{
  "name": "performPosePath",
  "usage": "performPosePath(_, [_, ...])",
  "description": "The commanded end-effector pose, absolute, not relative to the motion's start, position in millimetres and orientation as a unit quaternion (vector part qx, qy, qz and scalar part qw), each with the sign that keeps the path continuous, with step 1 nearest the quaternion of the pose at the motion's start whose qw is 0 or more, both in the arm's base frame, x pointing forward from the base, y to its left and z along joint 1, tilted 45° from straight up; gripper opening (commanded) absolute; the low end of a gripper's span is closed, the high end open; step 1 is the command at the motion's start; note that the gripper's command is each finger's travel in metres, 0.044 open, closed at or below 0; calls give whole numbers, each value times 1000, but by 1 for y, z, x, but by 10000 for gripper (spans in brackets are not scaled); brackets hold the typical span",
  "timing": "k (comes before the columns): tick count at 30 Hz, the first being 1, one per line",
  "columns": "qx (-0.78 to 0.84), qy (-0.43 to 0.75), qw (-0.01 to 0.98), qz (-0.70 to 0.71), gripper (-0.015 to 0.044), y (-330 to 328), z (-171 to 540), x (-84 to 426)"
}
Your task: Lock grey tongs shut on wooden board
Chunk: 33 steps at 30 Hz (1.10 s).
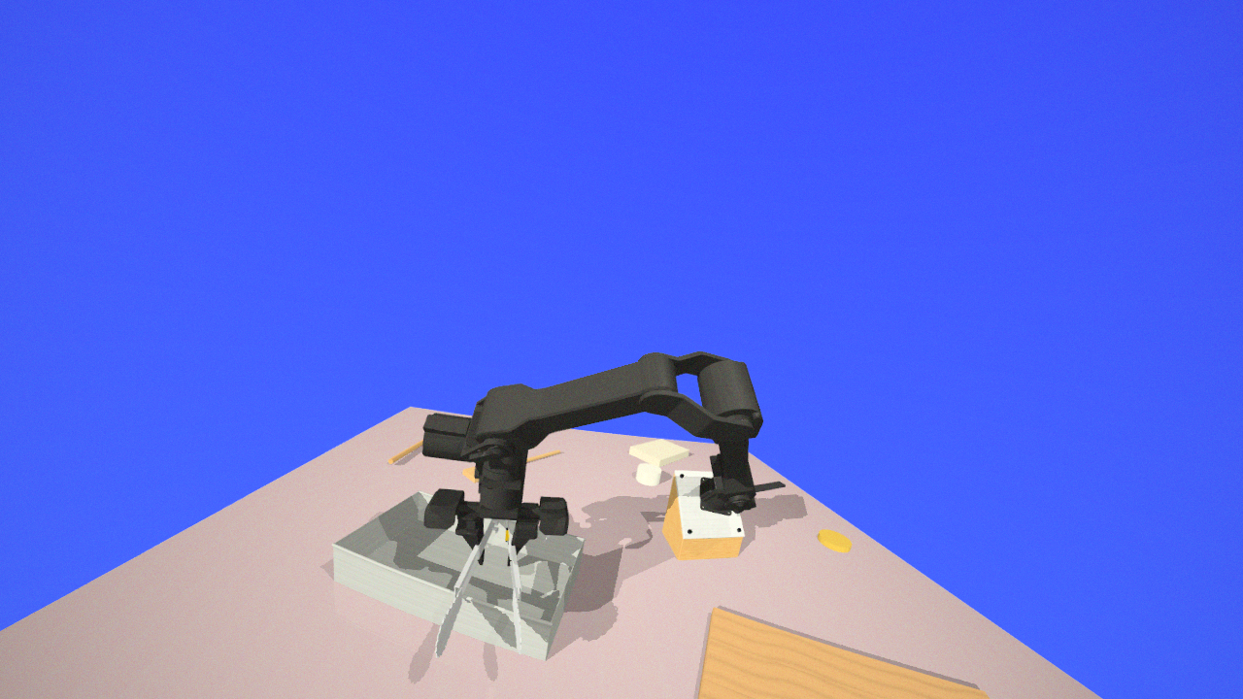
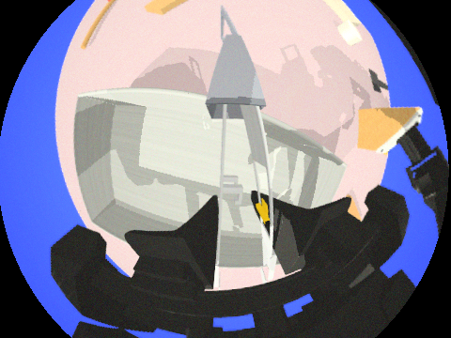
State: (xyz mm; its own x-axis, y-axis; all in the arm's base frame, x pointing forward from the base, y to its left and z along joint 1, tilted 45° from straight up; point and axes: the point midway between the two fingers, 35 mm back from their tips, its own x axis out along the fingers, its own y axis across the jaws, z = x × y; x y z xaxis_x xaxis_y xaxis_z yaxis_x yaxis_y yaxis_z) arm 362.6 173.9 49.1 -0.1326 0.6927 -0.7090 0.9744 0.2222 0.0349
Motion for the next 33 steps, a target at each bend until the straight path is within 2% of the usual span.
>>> performPosePath(1, [581,717,312,-225,149,174,49,363])
performPosePath(21, [581,717,312,-225,15,174,49,363])
performPosePath(27, [581,717,312,-225,-142,174,49,363])
performPosePath(33, [581,717,312,-226,-150,169,54,366])
